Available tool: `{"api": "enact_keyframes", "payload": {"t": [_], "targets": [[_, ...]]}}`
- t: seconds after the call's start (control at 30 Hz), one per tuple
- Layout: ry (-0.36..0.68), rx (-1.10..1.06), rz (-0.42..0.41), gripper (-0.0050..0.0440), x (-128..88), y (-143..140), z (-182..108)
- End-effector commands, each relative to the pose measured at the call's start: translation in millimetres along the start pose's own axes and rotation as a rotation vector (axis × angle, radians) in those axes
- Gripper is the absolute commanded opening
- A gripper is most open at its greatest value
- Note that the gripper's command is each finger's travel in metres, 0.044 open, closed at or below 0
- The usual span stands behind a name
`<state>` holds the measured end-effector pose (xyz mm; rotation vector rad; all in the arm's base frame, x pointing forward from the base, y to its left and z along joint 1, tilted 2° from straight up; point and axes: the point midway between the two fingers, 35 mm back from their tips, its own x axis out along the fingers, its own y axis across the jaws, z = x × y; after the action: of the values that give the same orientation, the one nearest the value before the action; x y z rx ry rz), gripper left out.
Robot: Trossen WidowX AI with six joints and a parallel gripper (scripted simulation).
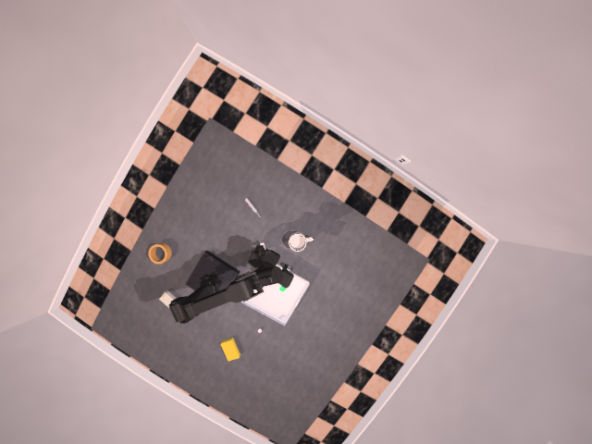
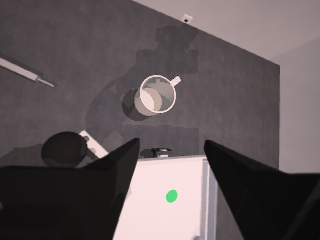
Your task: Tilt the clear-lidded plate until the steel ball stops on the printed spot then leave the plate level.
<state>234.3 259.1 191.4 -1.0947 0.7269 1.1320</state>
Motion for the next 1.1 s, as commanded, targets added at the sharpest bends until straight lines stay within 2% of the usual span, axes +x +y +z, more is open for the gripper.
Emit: {"api": "enact_keyframes", "payload": {"t": [0.0,0.03,0.07,0.1,0.13,0.17,0.2,0.23,0.27,0.3,0.33,0.6,0.8,1.07], "targets": [[0.068,-0.207,0.139,0.0300,5,37,19],[0.068,-0.207,0.139,0.0300,5,37,19],[0.101,-0.300,0.201,0.0300,6,54,25],[0.101,-0.300,0.201,0.0300,6,54,25],[0.134,-0.393,0.262,0.0300,6,72,29],[0.134,-0.393,0.262,0.0300,6,72,29],[0.167,-0.487,0.323,0.0300,4,89,33],[0.167,-0.487,0.323,0.0300,4,89,33],[0.199,-0.581,0.383,0.0300,2,106,36],[0.199,-0.581,0.383,0.0300,2,106,36],[0.232,-0.676,0.443,0.0300,-1,122,38],[0.240,-0.698,0.457,0.0300,-2,126,39],[0.240,-0.698,0.457,0.0300,-5,93,2],[0.240,-0.698,0.457,0.0300,-4,93,1]]}}
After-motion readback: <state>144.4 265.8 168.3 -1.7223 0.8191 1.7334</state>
